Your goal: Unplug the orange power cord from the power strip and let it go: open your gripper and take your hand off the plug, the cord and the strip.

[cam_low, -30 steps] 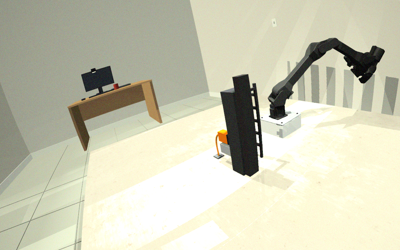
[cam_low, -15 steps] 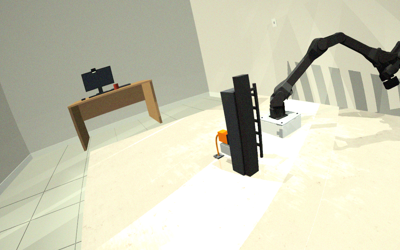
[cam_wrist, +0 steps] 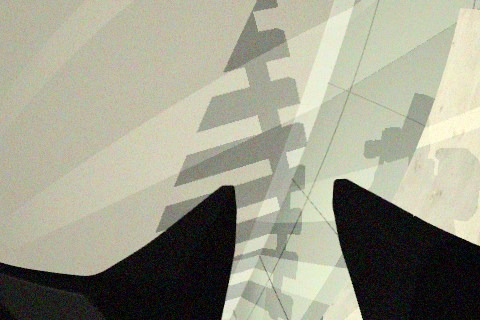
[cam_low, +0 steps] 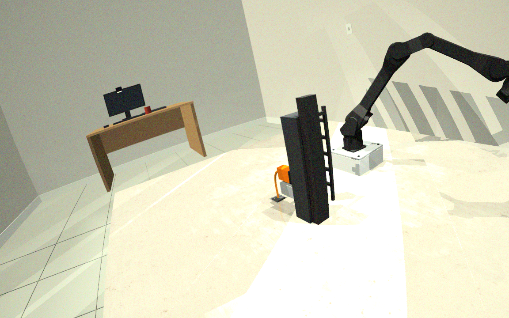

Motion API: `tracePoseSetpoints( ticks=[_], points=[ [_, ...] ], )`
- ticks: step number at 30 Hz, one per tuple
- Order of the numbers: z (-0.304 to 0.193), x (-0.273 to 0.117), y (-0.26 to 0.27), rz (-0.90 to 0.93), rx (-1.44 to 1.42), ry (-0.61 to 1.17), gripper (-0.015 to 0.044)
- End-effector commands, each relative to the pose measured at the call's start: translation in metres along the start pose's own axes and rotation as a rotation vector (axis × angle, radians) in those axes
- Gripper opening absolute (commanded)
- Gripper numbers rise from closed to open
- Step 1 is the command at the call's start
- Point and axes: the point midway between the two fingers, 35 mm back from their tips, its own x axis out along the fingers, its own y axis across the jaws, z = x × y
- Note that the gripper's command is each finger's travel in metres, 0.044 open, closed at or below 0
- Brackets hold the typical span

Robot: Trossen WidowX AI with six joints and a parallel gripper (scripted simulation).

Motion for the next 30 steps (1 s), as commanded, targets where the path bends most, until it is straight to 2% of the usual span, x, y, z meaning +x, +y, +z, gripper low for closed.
tracePoseSetpoints(
  ticks=[1, 8, 15, 23, 30],
  points=[
    [0.021, -0.047, -0.027, -0.085, 0.067, -0.107, 0.0160],
    [0.051, -0.145, -0.067, -0.230, 0.175, -0.318, 0.0160],
    [0.060, -0.246, -0.100, -0.363, 0.285, -0.524, 0.0160],
    [0.048, -0.355, -0.124, -0.496, 0.408, -0.747, 0.0160],
    [0.018, -0.455, -0.137, -0.613, 0.527, -0.960, 0.0160]
  ],
)
